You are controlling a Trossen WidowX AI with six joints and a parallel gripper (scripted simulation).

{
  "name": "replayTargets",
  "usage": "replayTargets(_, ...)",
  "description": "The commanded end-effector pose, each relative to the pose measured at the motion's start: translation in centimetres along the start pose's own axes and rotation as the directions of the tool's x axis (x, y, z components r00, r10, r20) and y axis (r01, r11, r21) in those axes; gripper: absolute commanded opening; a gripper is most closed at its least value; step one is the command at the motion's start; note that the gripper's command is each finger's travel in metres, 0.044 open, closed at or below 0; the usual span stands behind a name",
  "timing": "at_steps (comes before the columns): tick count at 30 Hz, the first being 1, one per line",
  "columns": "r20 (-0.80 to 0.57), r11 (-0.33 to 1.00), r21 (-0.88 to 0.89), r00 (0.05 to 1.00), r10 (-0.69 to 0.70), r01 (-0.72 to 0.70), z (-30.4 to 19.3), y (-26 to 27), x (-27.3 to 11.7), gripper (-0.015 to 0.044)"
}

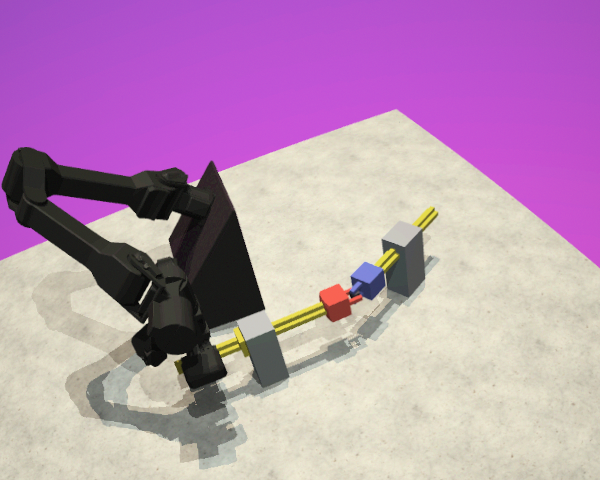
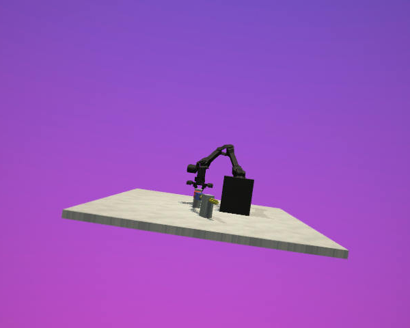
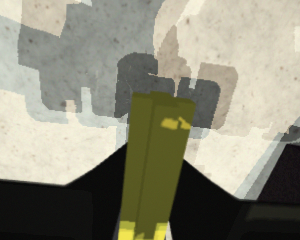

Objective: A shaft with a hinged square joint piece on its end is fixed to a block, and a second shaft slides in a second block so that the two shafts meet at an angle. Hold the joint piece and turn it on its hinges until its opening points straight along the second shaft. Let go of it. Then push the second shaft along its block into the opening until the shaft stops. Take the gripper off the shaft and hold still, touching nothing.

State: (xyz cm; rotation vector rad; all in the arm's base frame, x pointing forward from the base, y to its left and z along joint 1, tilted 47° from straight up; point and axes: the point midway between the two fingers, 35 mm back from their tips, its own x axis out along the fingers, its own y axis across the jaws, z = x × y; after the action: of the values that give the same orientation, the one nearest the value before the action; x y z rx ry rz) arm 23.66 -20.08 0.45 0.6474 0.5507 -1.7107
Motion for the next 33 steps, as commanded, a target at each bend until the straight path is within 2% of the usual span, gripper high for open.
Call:
replayTargets(1, 0.0, 1.0, 0.001, 1.0, 0.001, -0.001, 0.03, 0.02, -0.02, 0.0)
replayTargets(6, 0.0, 1.0, 0.001, 1.0, 0.001, -0.001, 0.03, 0.02, -0.02, 0.0)
replayTargets(9, 0.0, 1.0, 0.001, 1.0, 0.001, -0.001, 0.03, 0.02, -0.02, 0.0067)
replayTargets(14, 0.0, 1.0, 0.001, 1.0, 0.001, -0.001, 0.03, 0.02, -0.02, 0.0067)
replayTargets(28, 0.0, 1.0, 0.001, 1.0, 0.001, -0.001, 0.03, 0.02, -0.02, 0.0434)
replayTargets(33, 0.0, 1.0, 0.001, 1.0, 0.001, -0.001, 0.03, 0.02, -0.02, 0.044)
